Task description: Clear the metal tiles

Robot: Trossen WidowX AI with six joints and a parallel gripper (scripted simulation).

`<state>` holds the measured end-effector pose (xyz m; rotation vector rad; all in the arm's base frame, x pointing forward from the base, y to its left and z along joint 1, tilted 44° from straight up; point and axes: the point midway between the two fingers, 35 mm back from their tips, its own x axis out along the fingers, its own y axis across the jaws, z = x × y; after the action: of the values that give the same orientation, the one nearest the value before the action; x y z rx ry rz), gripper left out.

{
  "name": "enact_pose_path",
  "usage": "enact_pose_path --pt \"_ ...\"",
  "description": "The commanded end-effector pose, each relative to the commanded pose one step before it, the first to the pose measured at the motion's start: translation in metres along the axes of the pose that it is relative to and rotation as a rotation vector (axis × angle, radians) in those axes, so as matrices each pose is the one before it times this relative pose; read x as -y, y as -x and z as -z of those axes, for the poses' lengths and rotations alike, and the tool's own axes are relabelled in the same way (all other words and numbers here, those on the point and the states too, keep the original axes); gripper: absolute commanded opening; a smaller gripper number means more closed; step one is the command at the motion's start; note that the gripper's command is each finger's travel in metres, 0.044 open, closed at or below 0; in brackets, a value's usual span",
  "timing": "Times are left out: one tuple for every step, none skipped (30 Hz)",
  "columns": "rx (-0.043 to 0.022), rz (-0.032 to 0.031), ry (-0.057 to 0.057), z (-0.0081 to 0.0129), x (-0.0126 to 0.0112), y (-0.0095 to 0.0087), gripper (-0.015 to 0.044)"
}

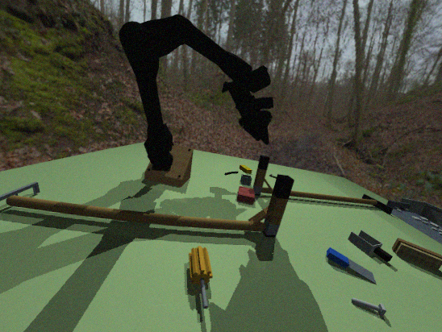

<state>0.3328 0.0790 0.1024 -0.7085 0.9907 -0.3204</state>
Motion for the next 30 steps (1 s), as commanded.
enact_pose_path --pt "0.01270 0.00198 -0.0041 0.00865 0.00015 0.00417 0.0440" --pt "0.00036 -0.00001 0.0000 0.00043 0.00002 0.00015 0.0440" --pt "-0.00001 -0.00001 0.0000 0.00025 -0.00001 -0.00038 0.0440" --pt "-0.00003 -0.00004 0.0000 0.00076 -0.00003 -0.00115 0.0440" --pt "-0.00004 -0.00005 0.0000 0.00129 -0.00004 -0.00190 0.0440" --pt "-0.00004 -0.00004 0.0000 0.00165 -0.00004 -0.00238 0.0440" --pt "-0.00002 -0.00001 0.0000 0.00168 -0.00003 -0.00237 0.0440" --pt "0.00000 0.00002 0.0000 0.00170 -0.00001 -0.00235 0.0440" --pt "0.00002 0.00004 0.0000 0.00173 0.00000 -0.00233 0.0440" --pt "0.00004 0.00007 0.0000 0.00175 0.00002 -0.00230 0.0440" --pt "0.00006 0.00010 0.0000 0.00177 0.00003 -0.00228 0.0440" --pt "0.00007 0.00013 0.0000 0.00180 0.00005 -0.00226 0.0440" --pt "0.00009 0.00016 0.0000 0.00181 0.00006 -0.00222 0.0440" --pt "0.00011 0.00019 0.0000 0.00185 0.00007 -0.00221 0.0440" --pt "0.00012 0.00022 0.0000 0.00187 0.00009 -0.00218 0.0440" --pt "0.00014 0.00025 0.0000 0.00188 0.00010 -0.00215 0.0440" --pt "0.00012 0.00022 0.0000 0.00151 0.00009 -0.00168 0.0440" --pt "0.00008 0.00014 0.0000 0.00091 0.00006 -0.00100 0.0440" --pt "0.00003 0.00005 0.0000 0.00030 0.00002 -0.00033 0.0440" --pt "-0.00004 -0.00005 0.0000 -0.00003 -0.00003 -0.00027 0.0440" --pt "-0.00008 -0.00009 0.0000 -0.00006 -0.00005 -0.00053 0.0440" --pt "-0.00011 -0.00014 -0.0001 -0.00010 -0.00008 -0.00080 0.0440" --pt "-0.00014 -0.00018 -0.0001 -0.00013 -0.00010 -0.00106 0.0440" --pt "-0.00017 -0.00021 -0.0001 -0.00015 -0.00012 -0.00133 0.0440" --pt "-0.00019 -0.00024 -0.0001 -0.00017 -0.00014 -0.00155 0.0440" --pt "-0.00018 -0.00024 -0.0001 -0.00018 -0.00014 -0.00164 0.0440" --pt "-0.00017 -0.00022 -0.0001 -0.00017 -0.00013 -0.00165 0.0440" --pt "-0.00016 -0.00021 -0.0001 -0.00016 -0.00012 -0.00165 0.0440" --pt "-0.00014 -0.00019 -0.0001 -0.00015 -0.00011 -0.00165 0.0440" --pt "-0.00013 -0.00018 -0.0001 -0.00015 -0.00010 -0.00165 0.0440"
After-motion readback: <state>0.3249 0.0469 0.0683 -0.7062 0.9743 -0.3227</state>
